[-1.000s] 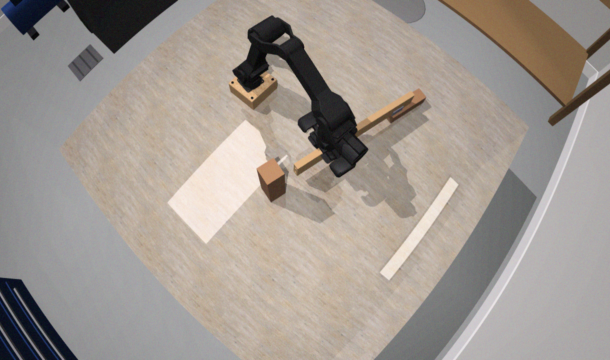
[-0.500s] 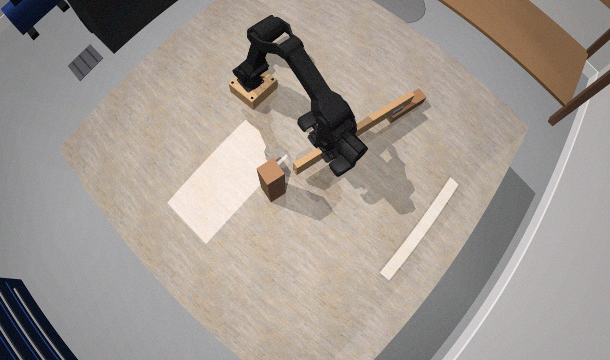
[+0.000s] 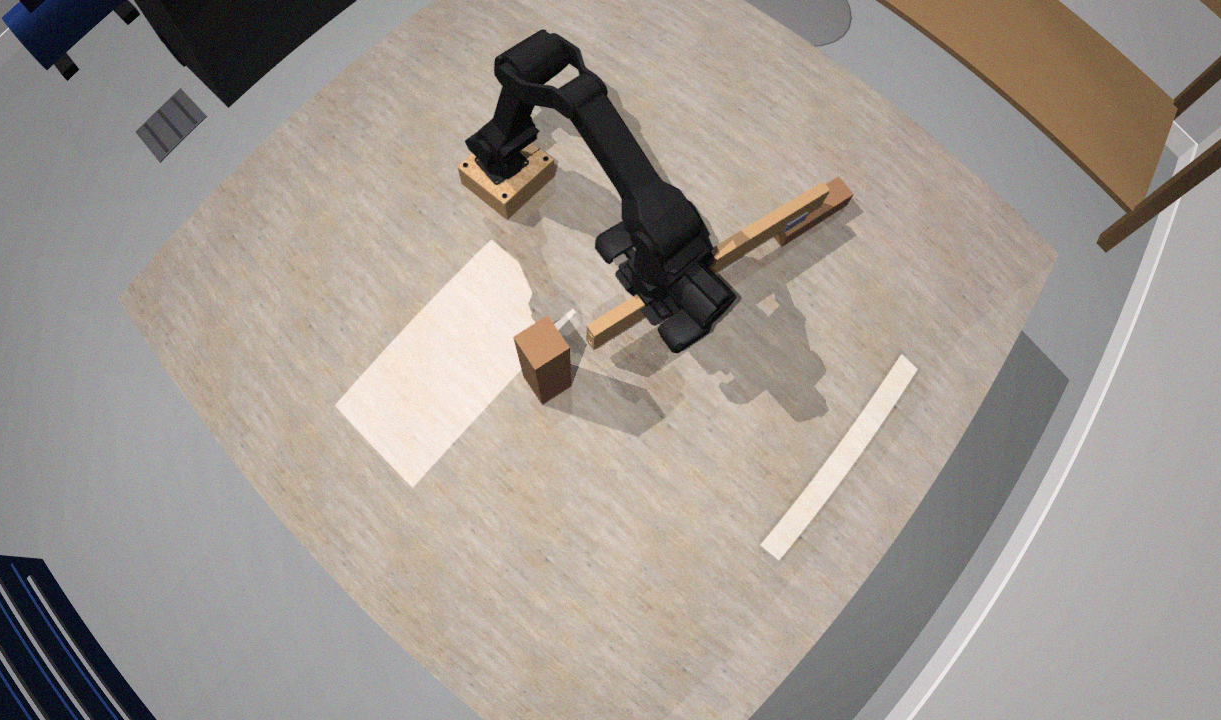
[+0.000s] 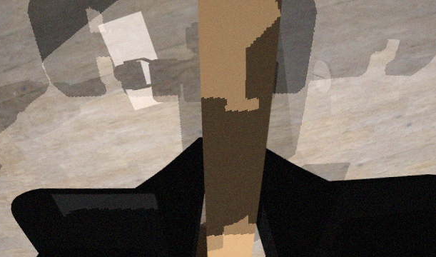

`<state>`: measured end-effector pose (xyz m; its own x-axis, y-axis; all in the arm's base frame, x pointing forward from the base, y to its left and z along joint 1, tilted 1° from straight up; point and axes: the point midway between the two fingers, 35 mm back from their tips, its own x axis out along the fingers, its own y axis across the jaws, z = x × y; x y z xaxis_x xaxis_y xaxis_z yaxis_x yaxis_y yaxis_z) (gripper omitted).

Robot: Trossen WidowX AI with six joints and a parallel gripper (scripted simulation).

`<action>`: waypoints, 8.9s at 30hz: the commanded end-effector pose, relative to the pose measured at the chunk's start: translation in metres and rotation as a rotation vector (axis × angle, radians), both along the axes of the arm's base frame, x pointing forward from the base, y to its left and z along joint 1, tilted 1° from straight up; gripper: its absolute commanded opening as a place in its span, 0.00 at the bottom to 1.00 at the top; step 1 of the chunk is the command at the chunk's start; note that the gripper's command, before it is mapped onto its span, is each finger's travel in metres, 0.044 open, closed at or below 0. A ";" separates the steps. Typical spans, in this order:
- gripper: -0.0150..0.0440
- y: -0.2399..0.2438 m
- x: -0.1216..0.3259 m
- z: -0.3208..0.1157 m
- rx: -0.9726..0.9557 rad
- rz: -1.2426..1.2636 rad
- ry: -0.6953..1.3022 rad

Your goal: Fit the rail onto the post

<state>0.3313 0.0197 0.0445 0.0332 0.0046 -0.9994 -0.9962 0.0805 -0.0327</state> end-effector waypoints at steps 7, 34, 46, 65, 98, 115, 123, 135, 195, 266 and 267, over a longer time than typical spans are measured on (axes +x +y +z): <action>0.25 0.000 0.000 0.002 0.002 -0.003 -0.002; 0.25 0.000 0.000 0.001 0.002 -0.003 -0.002; 0.25 0.000 0.001 0.003 0.002 -0.003 -0.002; 0.25 0.000 0.001 0.002 0.002 -0.003 -0.002; 0.25 0.000 0.002 0.003 0.002 -0.003 -0.002; 0.25 -0.004 0.000 0.001 0.002 -0.003 -0.002; 0.25 -0.006 -0.001 0.001 0.001 -0.003 -0.002; 0.25 -0.010 -0.001 0.001 0.001 -0.003 -0.002; 0.25 -0.028 -0.002 0.002 0.000 -0.003 -0.001; 0.25 -0.034 -0.002 0.003 -0.001 -0.003 -0.001; 0.25 -0.034 -0.002 0.003 -0.001 -0.003 -0.001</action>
<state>0.3276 -0.0154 0.0457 0.0305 0.0027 -0.9995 -0.9962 0.0817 -0.0302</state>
